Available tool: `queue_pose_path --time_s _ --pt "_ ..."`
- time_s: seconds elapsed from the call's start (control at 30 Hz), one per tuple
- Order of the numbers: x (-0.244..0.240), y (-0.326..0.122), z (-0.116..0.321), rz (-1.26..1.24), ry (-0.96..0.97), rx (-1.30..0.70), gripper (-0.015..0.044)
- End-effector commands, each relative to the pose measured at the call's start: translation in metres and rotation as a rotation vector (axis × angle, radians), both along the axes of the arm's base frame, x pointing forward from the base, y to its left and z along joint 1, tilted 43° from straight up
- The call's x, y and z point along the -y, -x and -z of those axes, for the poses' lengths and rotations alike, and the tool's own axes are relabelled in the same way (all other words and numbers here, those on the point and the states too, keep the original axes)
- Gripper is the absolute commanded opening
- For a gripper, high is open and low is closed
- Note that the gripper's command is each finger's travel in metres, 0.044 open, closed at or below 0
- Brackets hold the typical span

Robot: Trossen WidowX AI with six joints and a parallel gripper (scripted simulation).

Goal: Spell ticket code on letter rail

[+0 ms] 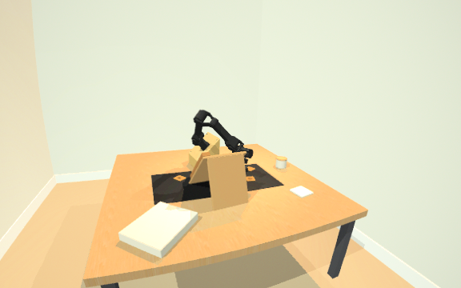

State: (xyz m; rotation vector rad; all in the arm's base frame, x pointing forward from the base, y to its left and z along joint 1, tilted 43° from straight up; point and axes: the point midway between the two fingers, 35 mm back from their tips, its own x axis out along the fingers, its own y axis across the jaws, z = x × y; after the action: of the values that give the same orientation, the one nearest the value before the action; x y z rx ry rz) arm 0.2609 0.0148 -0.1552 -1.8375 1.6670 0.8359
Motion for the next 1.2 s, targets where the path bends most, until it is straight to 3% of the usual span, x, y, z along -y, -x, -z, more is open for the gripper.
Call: queue_pose_path --time_s 0.0,0.5,0.57,0.93,1.17 --pt "0.0007 0.0002 0.0002 -0.005 0.004 -0.003 0.034" --pt "0.0007 0.0002 0.0002 -0.005 0.004 -0.003 0.034" --pt "0.0007 0.0002 0.0002 -0.005 0.004 -0.003 0.0288" --pt "0.0007 -0.0001 0.0002 -0.005 0.004 -0.003 0.0214" --pt "-0.0031 0.0015 -0.0032 -0.005 0.004 -0.003 0.003"
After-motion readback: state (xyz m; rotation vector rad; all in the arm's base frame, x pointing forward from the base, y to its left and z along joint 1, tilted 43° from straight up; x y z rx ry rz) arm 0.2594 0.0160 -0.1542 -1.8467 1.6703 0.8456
